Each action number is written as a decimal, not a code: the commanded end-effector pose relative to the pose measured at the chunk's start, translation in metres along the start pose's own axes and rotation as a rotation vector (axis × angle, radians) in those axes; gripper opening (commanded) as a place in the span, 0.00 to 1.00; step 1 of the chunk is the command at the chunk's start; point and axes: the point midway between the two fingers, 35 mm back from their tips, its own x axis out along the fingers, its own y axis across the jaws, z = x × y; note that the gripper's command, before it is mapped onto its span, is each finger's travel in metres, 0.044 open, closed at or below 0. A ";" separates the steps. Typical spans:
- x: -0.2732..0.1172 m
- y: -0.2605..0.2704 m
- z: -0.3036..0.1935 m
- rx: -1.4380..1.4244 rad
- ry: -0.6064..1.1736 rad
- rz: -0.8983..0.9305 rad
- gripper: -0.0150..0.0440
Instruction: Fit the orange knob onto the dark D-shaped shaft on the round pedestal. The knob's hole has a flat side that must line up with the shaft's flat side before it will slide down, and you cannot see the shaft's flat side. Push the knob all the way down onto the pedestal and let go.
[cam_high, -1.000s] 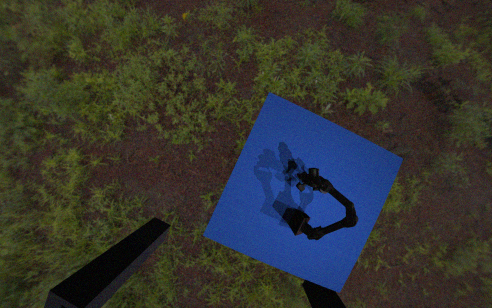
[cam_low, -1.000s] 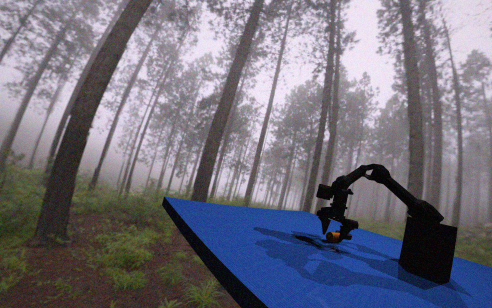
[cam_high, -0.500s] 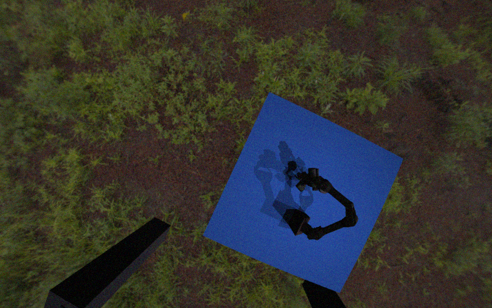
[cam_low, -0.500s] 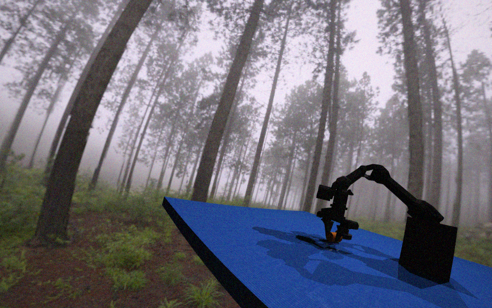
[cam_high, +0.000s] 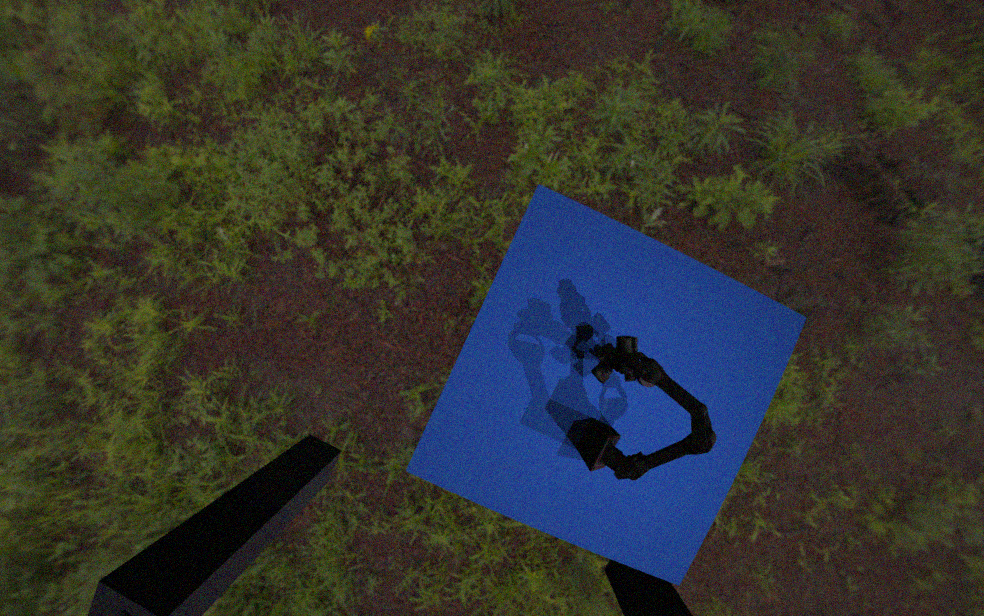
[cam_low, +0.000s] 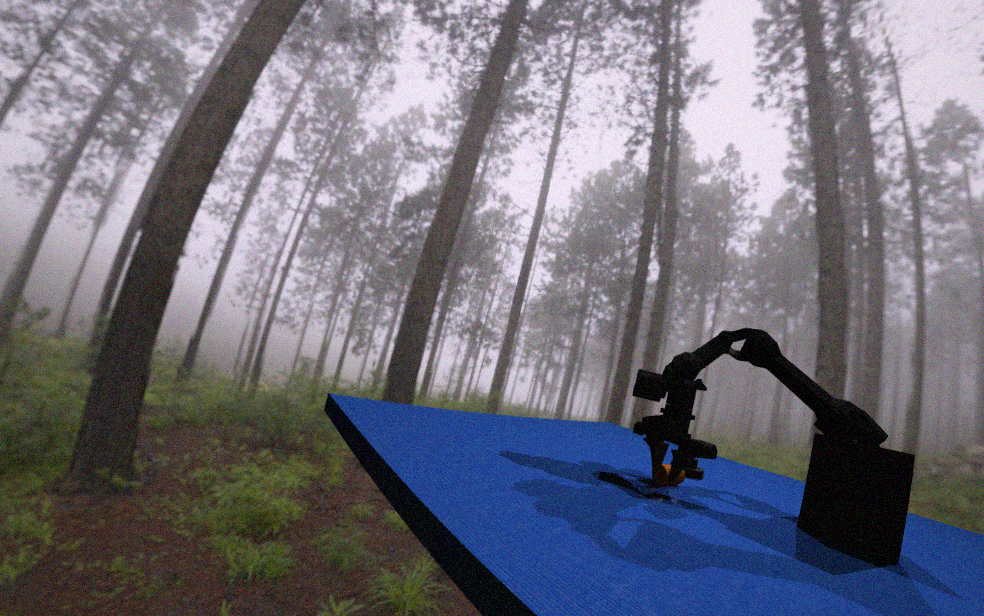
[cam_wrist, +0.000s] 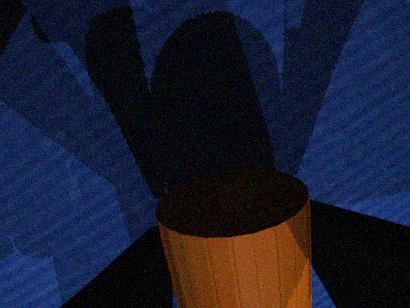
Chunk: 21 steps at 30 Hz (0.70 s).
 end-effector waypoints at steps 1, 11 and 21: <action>-0.001 0.000 -0.001 -0.002 -0.015 -0.001 0.56; -0.007 0.000 -0.010 -0.001 -0.190 0.002 0.56; -0.012 0.000 -0.019 -0.003 -0.349 0.003 0.56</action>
